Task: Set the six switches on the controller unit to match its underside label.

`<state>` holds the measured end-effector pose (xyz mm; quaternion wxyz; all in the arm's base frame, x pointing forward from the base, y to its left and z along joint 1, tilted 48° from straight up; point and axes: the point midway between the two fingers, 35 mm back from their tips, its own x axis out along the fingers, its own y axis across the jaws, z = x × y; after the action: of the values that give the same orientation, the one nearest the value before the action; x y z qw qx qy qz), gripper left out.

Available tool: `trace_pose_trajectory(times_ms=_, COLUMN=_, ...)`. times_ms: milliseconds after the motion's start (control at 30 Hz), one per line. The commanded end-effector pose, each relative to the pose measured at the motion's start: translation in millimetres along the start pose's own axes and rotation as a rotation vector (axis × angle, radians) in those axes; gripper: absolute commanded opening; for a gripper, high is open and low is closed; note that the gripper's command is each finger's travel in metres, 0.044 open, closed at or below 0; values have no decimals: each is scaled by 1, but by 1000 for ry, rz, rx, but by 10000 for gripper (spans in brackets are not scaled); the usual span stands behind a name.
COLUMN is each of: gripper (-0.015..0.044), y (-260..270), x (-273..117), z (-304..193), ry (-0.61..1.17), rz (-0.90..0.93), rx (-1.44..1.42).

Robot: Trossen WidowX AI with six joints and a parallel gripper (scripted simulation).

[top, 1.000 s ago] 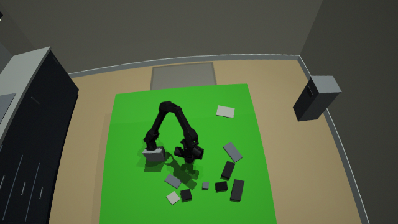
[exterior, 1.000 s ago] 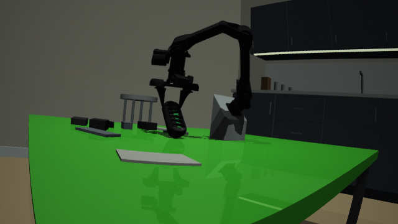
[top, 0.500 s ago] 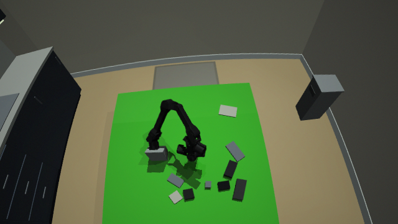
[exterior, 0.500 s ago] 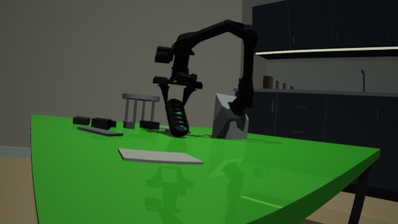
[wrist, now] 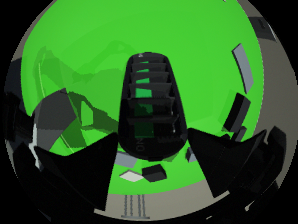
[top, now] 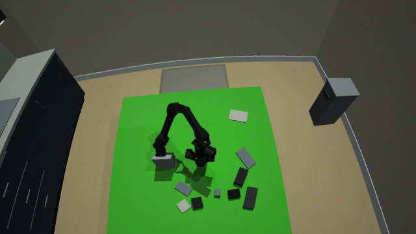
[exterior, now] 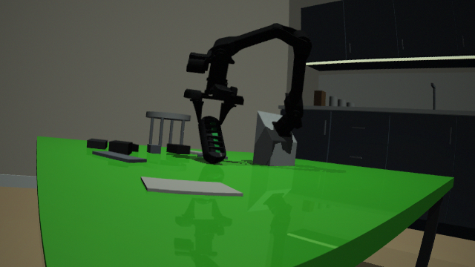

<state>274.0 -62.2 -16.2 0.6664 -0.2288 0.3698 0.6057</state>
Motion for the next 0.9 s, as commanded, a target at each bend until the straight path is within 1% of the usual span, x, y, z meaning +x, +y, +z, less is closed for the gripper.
trace_pose_trajectory(times_ms=0, gripper=336, y=-1, x=-4, z=7, ry=5, rz=-7, rx=-4)
trace_pose_trajectory(times_ms=867, gripper=336, y=0, x=-12, z=28, ry=59, rz=-6, rx=-4)
